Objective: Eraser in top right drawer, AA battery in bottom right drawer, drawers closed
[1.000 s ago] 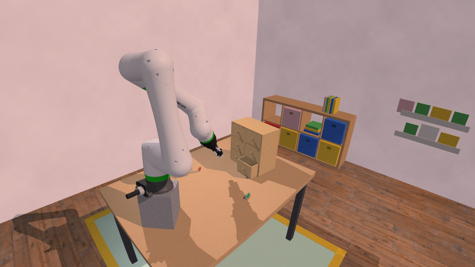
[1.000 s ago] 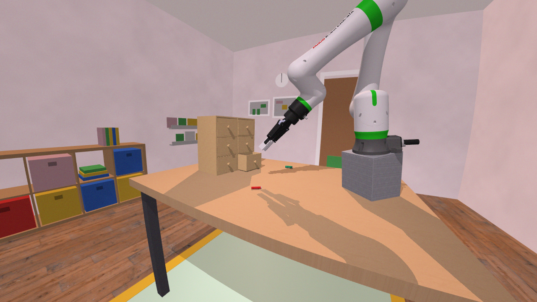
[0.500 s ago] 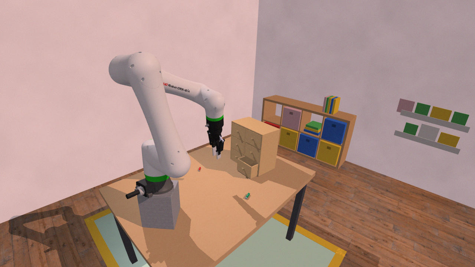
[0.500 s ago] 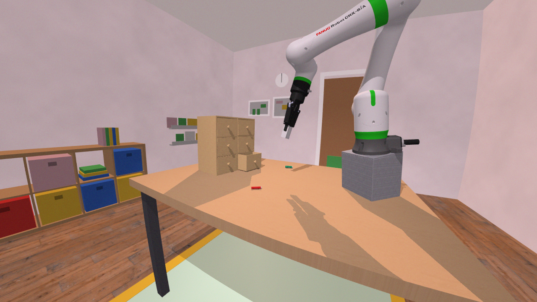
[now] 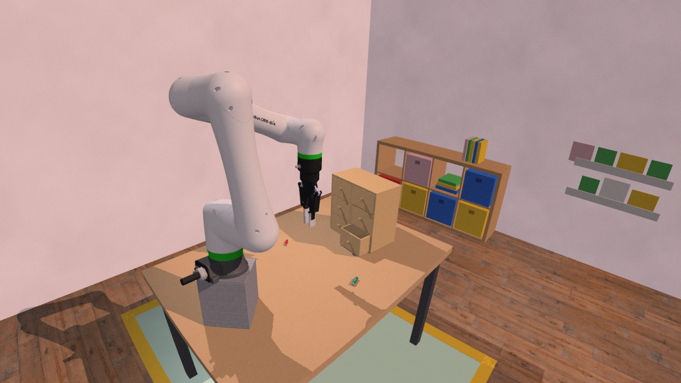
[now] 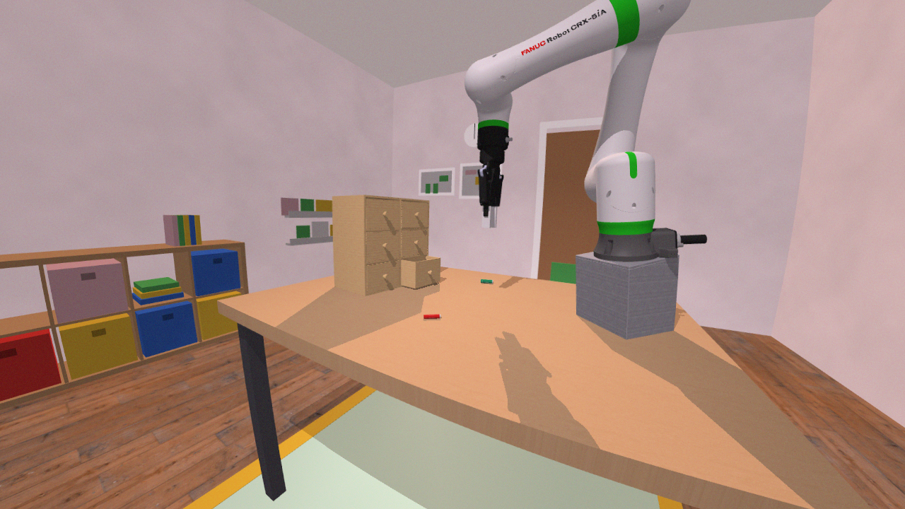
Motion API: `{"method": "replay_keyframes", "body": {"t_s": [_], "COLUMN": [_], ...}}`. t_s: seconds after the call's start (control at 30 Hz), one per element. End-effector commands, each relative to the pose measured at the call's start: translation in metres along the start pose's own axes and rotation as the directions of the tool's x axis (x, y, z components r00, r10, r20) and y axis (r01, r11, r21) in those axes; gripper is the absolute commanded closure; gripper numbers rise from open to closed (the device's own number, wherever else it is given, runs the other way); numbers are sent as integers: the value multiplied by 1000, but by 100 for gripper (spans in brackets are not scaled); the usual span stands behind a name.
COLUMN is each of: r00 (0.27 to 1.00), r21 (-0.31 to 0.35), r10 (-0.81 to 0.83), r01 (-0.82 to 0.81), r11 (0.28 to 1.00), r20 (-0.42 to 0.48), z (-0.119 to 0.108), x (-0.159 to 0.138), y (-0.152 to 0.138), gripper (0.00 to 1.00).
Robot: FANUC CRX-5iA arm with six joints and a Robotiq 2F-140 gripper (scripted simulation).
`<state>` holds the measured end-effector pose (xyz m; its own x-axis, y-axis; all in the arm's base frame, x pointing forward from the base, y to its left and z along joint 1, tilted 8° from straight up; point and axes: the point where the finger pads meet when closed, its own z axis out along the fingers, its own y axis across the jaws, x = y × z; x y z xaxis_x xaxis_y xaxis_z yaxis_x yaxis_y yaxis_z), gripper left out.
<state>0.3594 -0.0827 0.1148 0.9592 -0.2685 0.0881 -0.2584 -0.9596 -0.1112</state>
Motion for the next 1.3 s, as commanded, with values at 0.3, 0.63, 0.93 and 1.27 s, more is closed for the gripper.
{"method": "replay_keyframes", "body": {"t_s": [0.3, 0.63, 0.93, 1.27], "r00": [931, 609, 108, -452], "r21": [0, 6, 12, 11], "r10": [365, 793, 994, 892], "r01": [-365, -793, -994, -892], "r11": [931, 609, 107, -452], "r20": [2, 5, 13, 24], "z": [16, 63, 116, 151], "x": [21, 64, 89, 96], "y": [17, 73, 141, 189], "gripper": [80, 80, 80, 80]}}
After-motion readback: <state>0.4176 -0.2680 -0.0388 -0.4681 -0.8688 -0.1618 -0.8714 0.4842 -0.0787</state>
